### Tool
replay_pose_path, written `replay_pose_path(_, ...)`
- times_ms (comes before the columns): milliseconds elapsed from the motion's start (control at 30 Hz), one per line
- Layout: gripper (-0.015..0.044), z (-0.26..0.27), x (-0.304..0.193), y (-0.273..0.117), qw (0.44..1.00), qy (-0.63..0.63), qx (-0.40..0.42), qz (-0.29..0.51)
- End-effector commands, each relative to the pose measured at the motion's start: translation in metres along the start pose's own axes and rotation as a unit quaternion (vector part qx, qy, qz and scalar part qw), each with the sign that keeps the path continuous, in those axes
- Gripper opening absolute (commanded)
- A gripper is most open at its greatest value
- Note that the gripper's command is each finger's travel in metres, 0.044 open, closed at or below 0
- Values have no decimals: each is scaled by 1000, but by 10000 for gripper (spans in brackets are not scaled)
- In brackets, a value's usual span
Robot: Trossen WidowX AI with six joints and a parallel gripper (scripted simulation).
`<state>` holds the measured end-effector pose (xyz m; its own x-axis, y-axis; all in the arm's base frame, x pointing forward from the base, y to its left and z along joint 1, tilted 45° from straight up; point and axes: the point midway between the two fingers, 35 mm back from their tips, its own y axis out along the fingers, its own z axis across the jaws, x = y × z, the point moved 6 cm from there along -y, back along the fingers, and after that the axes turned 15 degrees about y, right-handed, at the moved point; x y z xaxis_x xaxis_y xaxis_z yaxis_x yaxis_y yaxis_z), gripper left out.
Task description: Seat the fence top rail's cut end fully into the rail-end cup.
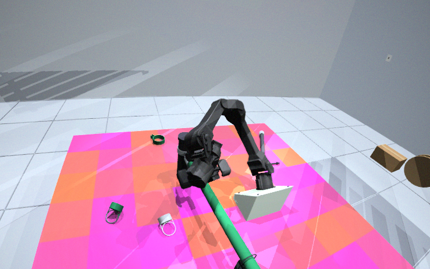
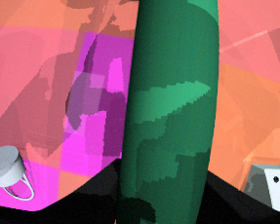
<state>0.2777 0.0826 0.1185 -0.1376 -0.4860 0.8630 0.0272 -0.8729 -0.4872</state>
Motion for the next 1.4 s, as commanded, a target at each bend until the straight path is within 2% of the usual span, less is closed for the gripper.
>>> replay_pose_path(0,0,1,5,-1,1000,5,8,-2)
replay_pose_path(567,0,0,3,1,1000,1,1,-1)
replay_pose_path(900,263,0,3,0,1000,1,2,0)
replay_pose_path(1133,440,-5,-6,-21,1000,-5,18,16)
replay_pose_path(1367,440,-15,-16,-47,999,-14,37,36)
